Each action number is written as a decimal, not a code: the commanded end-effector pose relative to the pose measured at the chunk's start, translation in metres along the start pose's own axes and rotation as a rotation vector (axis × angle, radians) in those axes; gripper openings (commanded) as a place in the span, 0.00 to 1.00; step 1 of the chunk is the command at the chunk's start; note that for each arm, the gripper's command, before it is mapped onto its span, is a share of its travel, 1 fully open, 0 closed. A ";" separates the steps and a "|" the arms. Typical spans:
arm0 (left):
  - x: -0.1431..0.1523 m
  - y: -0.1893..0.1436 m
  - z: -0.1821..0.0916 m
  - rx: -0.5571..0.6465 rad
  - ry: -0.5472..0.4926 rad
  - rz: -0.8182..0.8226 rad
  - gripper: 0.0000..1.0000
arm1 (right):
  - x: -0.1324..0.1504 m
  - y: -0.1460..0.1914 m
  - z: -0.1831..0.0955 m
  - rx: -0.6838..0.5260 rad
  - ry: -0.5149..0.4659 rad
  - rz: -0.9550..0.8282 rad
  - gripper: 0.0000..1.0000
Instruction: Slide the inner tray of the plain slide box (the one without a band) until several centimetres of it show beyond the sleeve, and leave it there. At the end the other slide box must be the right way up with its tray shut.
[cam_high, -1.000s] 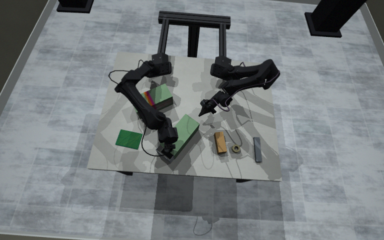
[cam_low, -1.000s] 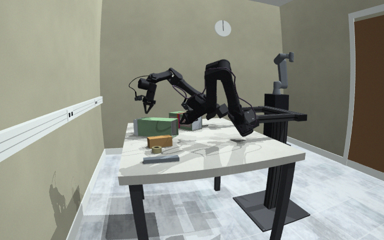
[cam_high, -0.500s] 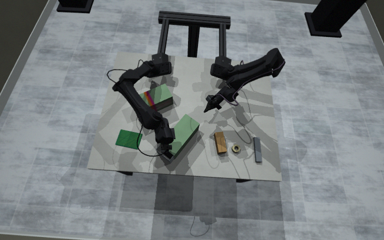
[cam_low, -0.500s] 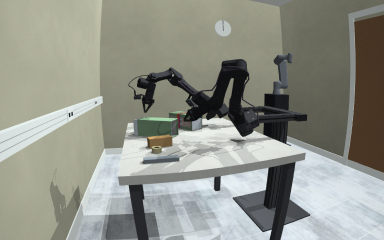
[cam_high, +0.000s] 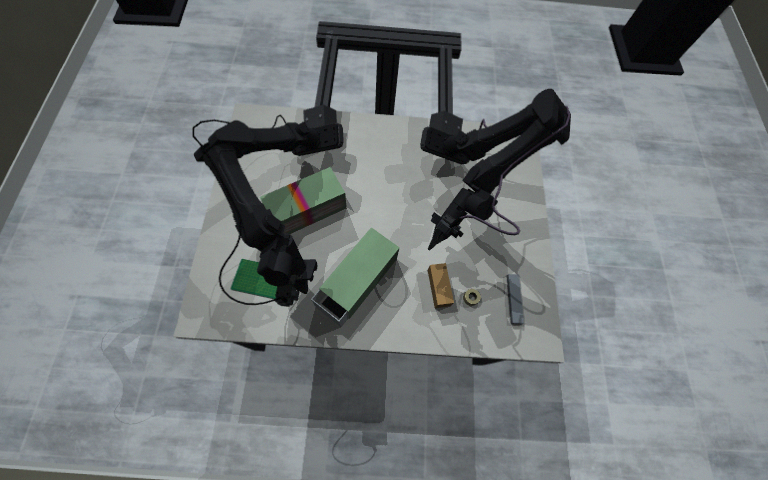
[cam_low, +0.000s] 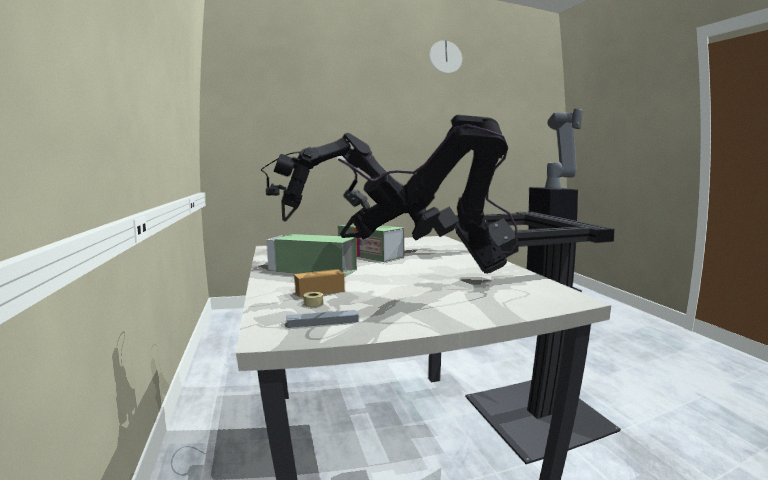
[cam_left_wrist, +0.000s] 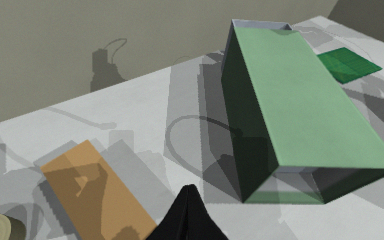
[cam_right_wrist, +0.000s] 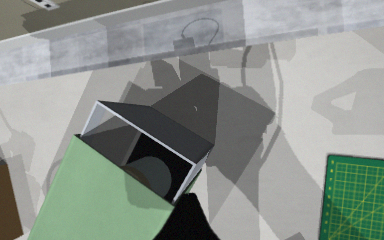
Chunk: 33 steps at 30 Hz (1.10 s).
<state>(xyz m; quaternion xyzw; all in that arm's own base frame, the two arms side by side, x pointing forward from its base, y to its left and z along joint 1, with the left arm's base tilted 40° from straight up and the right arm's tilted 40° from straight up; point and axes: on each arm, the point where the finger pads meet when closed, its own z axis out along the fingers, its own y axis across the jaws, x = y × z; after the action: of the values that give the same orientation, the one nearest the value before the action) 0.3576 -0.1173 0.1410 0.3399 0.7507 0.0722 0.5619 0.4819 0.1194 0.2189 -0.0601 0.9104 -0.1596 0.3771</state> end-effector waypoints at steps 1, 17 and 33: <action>-0.026 0.012 -0.003 0.002 -0.042 -0.077 0.01 | -0.033 -0.002 -0.026 -0.091 -0.150 0.062 0.01; -0.114 0.162 -0.058 -0.233 -0.176 -0.491 0.01 | -0.057 -0.123 -0.128 -0.216 -0.635 0.276 0.01; -0.161 0.230 -0.120 -0.362 -0.308 -0.611 0.01 | -0.033 -0.172 -0.183 -0.182 -0.840 0.310 0.01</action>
<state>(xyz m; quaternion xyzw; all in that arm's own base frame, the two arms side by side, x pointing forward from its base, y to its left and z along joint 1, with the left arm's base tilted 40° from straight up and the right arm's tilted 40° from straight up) 0.3823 -0.0002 0.4047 0.0019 0.7094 -0.0009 0.7048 0.3854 0.0012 0.3956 0.0013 0.7204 -0.0017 0.6935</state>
